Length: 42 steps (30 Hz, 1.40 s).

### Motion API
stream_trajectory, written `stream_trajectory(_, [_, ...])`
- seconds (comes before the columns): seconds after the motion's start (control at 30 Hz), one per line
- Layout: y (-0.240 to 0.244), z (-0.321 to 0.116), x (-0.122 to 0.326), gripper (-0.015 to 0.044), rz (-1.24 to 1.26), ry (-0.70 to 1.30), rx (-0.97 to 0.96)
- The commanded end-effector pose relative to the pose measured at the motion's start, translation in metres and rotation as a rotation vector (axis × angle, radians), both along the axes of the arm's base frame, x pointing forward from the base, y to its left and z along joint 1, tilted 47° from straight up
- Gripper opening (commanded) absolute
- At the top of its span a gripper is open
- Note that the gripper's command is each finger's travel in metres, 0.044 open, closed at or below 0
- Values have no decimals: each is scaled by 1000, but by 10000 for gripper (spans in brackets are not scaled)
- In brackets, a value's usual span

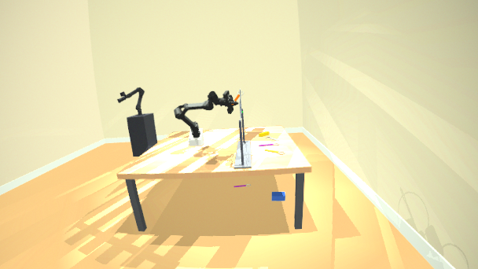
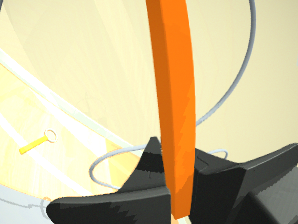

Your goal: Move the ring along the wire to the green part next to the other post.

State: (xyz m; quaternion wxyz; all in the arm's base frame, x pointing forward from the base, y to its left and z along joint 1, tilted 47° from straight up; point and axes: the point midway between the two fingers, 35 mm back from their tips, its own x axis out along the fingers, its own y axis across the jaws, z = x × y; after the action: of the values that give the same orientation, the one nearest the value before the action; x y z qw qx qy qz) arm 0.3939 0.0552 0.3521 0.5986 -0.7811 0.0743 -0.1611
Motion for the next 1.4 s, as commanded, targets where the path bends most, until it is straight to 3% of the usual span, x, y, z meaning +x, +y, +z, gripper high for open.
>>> stream_trajectory(0.0, [1,1,0,-150,9,-3,-56])
stream_trajectory(1.37, [11,18,0,-150,39,-34,-566])
